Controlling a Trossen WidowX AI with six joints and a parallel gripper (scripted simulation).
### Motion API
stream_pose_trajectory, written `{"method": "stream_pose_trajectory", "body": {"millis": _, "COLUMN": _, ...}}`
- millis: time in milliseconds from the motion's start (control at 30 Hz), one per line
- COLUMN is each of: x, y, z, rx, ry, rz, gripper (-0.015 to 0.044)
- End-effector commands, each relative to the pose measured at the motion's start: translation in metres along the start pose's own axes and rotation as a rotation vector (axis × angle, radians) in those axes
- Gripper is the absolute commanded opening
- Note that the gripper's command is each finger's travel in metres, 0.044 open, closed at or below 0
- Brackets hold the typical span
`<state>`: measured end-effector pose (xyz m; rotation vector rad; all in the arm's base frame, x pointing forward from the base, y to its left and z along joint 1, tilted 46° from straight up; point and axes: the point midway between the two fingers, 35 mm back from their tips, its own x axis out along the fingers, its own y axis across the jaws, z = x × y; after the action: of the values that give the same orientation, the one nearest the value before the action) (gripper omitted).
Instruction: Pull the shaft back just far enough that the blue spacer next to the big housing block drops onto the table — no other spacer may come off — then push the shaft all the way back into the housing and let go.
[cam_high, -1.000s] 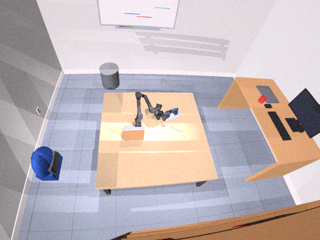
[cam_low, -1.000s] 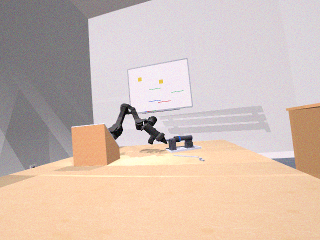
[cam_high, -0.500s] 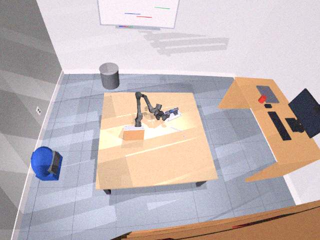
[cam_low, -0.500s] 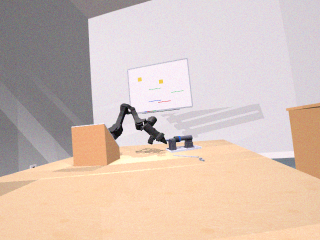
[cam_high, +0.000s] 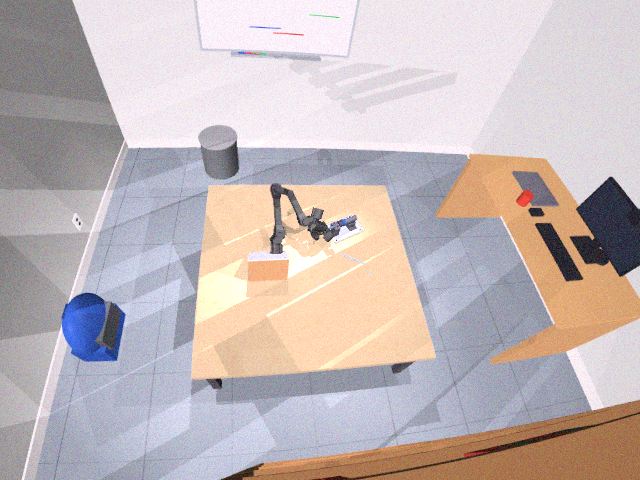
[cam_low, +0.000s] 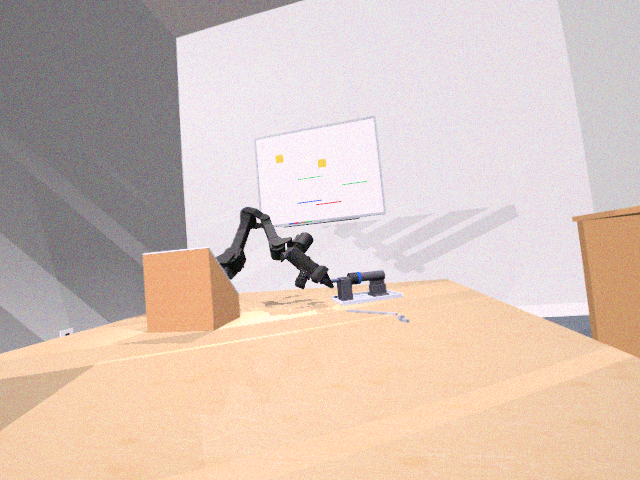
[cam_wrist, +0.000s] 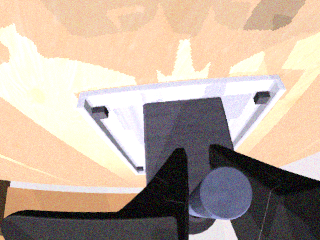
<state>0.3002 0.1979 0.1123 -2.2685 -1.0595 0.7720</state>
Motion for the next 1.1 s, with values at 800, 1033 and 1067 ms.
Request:
{"method": "stream_pose_trajectory", "body": {"millis": 800, "x": -0.003, "y": -0.0004, "z": 0.0026, "rx": 0.0, "ry": 0.0, "rz": -0.001, "gripper": 0.0}}
{"method": "stream_pose_trajectory", "body": {"millis": 1033, "x": -0.0036, "y": -0.0004, "z": 0.0032, "rx": 0.0, "ry": 0.0, "rz": -0.001, "gripper": 0.0}}
{"method": "stream_pose_trajectory", "body": {"millis": 1067, "x": -0.0037, "y": -0.0004, "z": 0.0033, "rx": 0.0, "ry": 0.0, "rz": -0.001, "gripper": 0.0}}
